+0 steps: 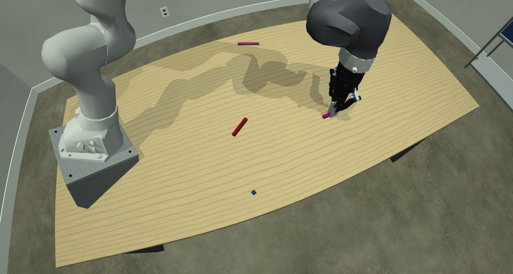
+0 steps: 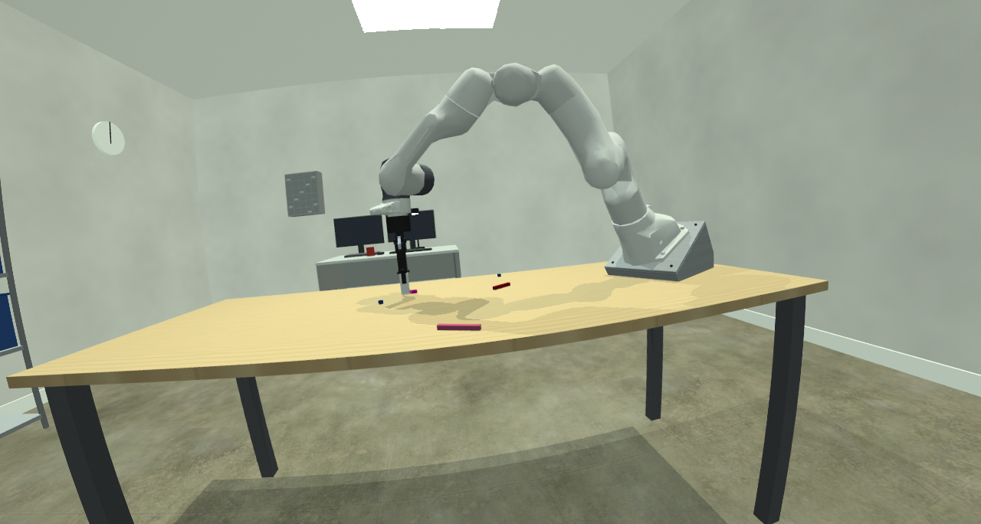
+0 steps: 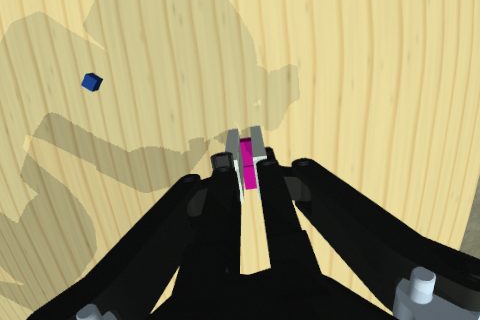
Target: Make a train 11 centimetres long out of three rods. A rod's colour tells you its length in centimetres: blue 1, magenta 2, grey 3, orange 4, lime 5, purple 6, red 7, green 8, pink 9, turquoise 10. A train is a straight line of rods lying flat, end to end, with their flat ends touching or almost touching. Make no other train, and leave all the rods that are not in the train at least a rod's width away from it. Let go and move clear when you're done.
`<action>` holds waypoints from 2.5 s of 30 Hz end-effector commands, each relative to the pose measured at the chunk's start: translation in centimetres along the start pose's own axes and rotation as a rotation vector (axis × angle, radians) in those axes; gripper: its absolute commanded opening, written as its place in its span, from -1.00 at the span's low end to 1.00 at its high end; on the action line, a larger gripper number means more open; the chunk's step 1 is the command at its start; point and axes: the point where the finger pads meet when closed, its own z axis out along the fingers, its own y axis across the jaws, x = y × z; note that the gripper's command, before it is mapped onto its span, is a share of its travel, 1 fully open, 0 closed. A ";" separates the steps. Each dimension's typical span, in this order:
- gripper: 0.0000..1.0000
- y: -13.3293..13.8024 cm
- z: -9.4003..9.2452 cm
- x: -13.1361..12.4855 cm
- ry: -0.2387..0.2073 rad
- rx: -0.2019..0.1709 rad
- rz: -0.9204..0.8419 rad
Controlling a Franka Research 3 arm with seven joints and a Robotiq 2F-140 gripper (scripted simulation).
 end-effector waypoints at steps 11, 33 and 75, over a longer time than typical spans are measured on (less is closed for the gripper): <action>-0.58 0.1 0.0 0.0 0.000 -0.003 0.000; -0.54 0.1 -2.2 0.0 0.000 -0.003 0.000; 1.00 0.1 -9.0 0.0 0.000 -0.003 0.000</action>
